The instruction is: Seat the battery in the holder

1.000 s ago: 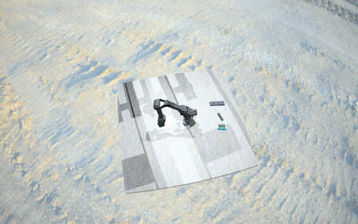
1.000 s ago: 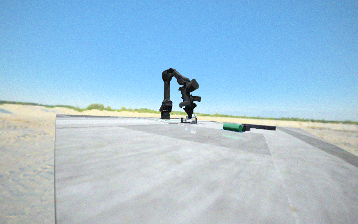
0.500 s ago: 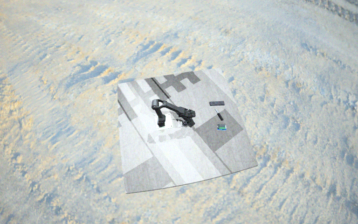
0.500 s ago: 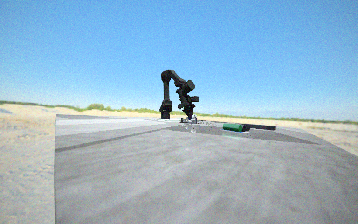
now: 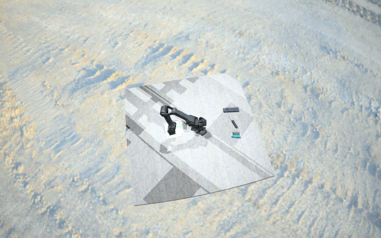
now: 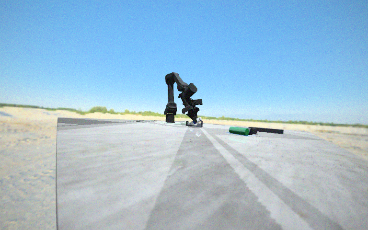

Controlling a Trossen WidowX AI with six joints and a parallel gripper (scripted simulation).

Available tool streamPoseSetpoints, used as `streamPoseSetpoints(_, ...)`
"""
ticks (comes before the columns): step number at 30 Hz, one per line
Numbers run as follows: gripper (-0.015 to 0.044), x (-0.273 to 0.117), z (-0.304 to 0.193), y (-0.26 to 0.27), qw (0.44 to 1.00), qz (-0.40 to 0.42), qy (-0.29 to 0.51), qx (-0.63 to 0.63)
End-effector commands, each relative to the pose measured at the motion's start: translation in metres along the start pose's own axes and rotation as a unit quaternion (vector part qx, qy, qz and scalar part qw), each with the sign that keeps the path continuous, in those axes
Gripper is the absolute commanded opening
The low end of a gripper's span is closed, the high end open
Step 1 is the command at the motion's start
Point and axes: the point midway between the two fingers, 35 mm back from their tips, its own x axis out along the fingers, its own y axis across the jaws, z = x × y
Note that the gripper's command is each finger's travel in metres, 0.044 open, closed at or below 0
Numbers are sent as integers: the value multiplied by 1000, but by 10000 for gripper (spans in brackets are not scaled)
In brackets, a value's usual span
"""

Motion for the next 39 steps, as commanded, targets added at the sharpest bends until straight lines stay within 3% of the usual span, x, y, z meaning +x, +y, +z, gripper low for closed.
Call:
streamPoseSetpoints(1,86,-1,-4,1,1000,1,-2,-2)
streamPoseSetpoints(23,86,-8,-22,1,1000,2,3,-2)
streamPoseSetpoints(39,86,-4,-19,0,998,10,58,6)
